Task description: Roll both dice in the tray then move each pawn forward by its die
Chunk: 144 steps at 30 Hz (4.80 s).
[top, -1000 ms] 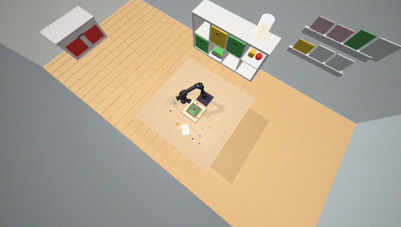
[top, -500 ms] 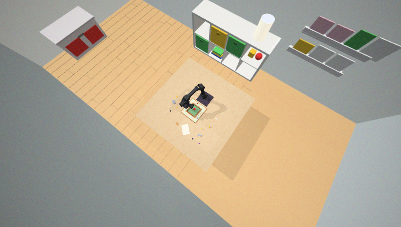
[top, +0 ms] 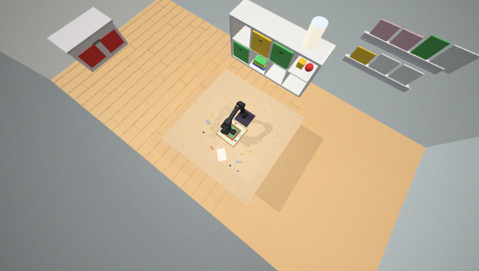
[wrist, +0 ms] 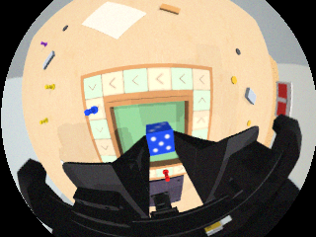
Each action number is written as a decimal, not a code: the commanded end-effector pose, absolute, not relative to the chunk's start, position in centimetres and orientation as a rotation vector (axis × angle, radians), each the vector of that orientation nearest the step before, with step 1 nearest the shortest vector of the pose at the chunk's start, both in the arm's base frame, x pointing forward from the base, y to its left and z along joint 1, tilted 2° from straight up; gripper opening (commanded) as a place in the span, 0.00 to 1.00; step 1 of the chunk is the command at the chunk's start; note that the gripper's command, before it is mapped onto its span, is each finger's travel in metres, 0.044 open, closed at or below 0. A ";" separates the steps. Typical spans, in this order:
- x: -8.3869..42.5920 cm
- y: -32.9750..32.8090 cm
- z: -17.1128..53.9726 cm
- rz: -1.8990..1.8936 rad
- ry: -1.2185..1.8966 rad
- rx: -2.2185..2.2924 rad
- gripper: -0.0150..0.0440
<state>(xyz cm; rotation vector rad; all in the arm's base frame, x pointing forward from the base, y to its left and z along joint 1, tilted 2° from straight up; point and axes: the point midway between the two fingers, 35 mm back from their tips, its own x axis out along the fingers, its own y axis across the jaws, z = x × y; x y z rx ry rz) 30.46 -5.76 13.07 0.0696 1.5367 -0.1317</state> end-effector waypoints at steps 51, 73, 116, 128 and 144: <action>30.7 -8.5 11.2 -0.188 0.699 0.019 0.25; 27.2 -7.9 14.4 -0.188 0.701 0.019 0.25; 28.1 -8.0 17.0 -0.186 0.946 0.059 1.00; 30.8 -1.7 13.8 -0.171 1.535 0.110 1.00; 18.3 -5.0 12.1 -0.245 1.521 0.178 0.59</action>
